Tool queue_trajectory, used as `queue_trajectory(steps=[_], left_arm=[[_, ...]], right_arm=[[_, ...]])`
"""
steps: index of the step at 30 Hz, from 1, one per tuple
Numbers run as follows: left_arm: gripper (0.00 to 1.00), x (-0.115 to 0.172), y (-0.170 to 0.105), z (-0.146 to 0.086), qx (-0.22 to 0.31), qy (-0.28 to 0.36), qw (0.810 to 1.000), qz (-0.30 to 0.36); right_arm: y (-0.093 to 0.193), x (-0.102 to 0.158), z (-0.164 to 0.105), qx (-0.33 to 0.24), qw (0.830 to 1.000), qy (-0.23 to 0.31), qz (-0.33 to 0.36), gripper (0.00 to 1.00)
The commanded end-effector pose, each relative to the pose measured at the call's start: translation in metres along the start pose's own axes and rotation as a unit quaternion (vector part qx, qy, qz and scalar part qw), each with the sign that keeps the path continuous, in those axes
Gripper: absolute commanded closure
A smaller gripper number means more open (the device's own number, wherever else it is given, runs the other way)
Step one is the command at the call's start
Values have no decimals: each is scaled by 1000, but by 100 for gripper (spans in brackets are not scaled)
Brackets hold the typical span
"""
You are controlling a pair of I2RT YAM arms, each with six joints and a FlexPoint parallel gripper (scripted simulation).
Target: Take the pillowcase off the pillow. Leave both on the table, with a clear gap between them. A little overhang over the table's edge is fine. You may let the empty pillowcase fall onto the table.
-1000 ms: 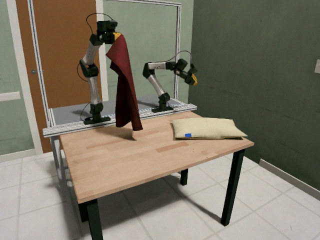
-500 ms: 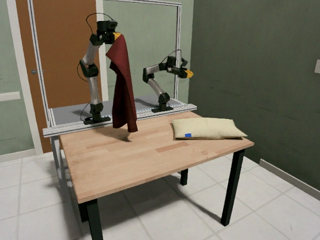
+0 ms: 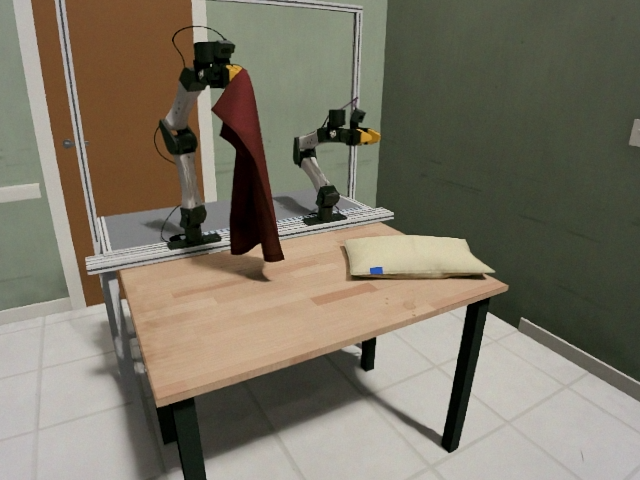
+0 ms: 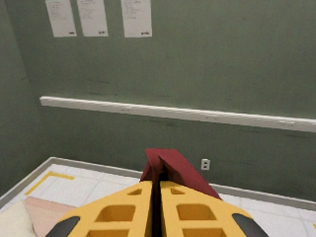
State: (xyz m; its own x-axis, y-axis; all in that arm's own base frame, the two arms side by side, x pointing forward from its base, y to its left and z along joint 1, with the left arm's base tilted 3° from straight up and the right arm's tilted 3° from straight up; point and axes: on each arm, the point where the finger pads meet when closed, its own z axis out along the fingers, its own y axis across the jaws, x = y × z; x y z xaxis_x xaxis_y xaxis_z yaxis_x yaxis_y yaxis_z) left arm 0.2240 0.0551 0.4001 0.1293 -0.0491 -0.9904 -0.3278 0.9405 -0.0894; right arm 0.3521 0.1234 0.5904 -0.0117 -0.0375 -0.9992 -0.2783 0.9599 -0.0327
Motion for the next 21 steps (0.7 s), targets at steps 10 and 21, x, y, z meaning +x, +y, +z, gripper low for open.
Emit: queue_trajectory(steps=[10,21], left_arm=[[40,-33,-60,54,114,-26,993,12],[40,-7,-92,105,160,25,986,30]], right_arm=[[2,6,9,-1,1000,8,-1,100],[2,6,9,-1,1000,8,-1,100]])
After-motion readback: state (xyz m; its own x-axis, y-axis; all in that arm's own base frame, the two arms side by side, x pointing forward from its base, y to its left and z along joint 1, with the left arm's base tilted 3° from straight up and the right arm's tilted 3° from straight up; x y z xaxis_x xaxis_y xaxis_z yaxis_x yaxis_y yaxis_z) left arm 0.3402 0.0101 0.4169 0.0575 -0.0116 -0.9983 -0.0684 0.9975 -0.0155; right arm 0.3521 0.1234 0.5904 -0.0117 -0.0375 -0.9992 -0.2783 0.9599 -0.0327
